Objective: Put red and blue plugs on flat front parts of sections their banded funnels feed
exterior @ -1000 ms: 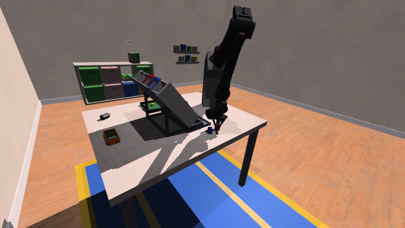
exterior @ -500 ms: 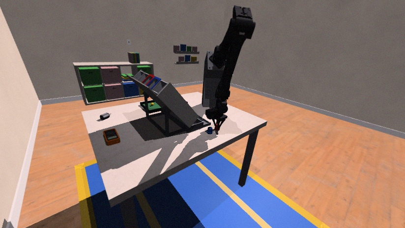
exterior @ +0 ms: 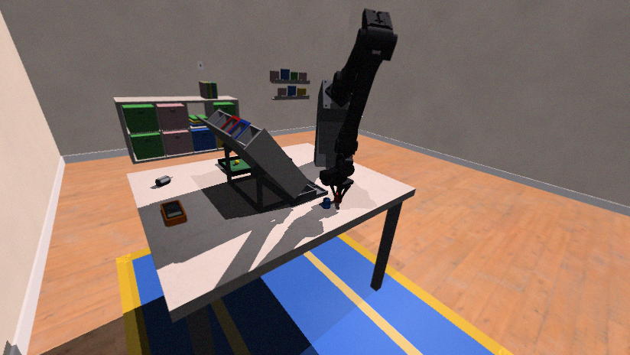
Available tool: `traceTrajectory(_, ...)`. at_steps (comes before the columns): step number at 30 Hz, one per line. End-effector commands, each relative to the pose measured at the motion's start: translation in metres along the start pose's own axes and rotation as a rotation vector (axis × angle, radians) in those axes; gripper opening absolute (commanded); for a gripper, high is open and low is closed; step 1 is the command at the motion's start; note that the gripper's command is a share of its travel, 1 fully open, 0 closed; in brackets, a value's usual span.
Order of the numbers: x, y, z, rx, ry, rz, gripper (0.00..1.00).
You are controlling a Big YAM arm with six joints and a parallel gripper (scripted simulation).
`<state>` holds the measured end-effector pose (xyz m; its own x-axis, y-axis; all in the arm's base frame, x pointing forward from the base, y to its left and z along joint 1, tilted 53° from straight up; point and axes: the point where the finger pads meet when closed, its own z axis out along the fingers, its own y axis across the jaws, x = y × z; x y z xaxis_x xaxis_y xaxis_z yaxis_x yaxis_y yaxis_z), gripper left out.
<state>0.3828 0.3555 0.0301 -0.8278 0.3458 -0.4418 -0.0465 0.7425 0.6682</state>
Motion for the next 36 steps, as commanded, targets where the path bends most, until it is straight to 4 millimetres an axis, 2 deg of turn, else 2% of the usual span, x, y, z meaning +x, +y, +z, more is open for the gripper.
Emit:
traceTrajectory(1,0.011,-0.003,-0.001,-0.001,0.011,-0.002,0.00)
traceTrajectory(8,0.011,-0.002,-0.002,-0.002,0.010,-0.003,0.00)
traceTrajectory(12,0.008,0.002,-0.010,-0.009,0.005,-0.003,0.00)
traceTrajectory(36,0.005,-0.005,-0.037,0.007,0.007,-0.003,0.00)
